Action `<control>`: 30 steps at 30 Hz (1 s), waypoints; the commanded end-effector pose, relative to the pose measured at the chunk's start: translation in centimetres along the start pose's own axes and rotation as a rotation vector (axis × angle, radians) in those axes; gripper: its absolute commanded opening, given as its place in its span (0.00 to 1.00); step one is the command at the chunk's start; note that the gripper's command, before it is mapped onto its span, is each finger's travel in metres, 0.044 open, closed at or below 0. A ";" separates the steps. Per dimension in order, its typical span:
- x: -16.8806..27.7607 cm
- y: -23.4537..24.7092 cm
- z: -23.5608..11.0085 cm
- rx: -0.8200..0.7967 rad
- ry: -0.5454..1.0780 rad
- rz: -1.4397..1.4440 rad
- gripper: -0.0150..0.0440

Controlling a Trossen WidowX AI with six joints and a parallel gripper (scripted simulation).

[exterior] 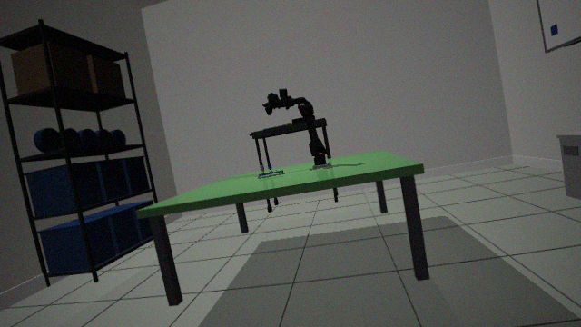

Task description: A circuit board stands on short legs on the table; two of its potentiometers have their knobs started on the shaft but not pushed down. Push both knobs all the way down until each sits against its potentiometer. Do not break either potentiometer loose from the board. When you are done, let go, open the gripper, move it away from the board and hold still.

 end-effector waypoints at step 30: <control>-0.9 28.0 1.3 -0.733 0.446 0.170 0.25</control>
Point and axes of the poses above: the point midway between the two fingers, 35 mm back from their tips, its own z axis out along the fingers, its own y axis across the jaws, x = y × z, the point moved 3 cm from there along -z, back along the fingers, and after that the axes turned 8 degrees about -z, right-handed, at the moved point
